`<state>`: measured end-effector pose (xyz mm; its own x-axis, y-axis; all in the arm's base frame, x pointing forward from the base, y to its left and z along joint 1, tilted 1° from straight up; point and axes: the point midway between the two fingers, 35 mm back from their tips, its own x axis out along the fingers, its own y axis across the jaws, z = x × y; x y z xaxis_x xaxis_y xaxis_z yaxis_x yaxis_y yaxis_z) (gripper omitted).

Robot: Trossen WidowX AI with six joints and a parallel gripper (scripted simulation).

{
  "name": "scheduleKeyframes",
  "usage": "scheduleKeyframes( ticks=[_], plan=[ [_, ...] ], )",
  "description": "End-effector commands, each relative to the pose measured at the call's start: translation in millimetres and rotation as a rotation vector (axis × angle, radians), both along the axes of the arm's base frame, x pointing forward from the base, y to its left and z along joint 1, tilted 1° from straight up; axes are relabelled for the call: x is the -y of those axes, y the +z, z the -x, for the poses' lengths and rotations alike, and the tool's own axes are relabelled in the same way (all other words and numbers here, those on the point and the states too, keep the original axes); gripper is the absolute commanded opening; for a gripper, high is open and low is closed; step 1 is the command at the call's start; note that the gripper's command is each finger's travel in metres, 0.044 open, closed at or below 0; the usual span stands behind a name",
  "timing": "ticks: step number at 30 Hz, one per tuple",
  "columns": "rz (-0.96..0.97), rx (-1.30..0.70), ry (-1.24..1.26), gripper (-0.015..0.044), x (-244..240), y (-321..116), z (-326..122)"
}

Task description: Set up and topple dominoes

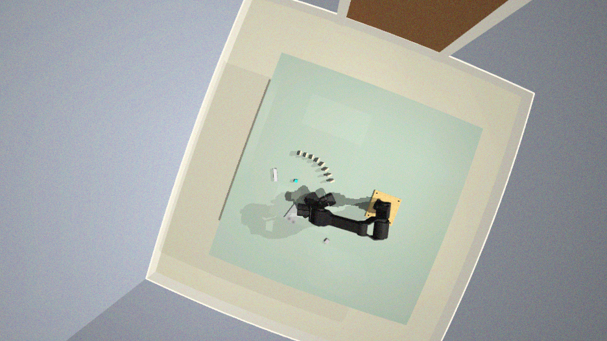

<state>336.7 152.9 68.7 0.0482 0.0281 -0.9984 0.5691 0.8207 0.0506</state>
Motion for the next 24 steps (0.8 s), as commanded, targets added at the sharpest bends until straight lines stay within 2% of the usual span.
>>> scheduleKeyframes(
  ticks=[1, 10, 20, 24],
  plan=[
    [0.004, -0.001, -0.004, 0.0107, 0.8, -1.2, 0.2],
    [0.006, -0.003, -0.005, 0.0107, 1.1, 6.0, -1.0],
    [0.001, -0.001, -0.001, 0.0107, 2.6, 125.0, 4.3],
    [0.0, -0.001, 0.0, 0.0107, 3.2, 132.7, 6.4]
  ],
)
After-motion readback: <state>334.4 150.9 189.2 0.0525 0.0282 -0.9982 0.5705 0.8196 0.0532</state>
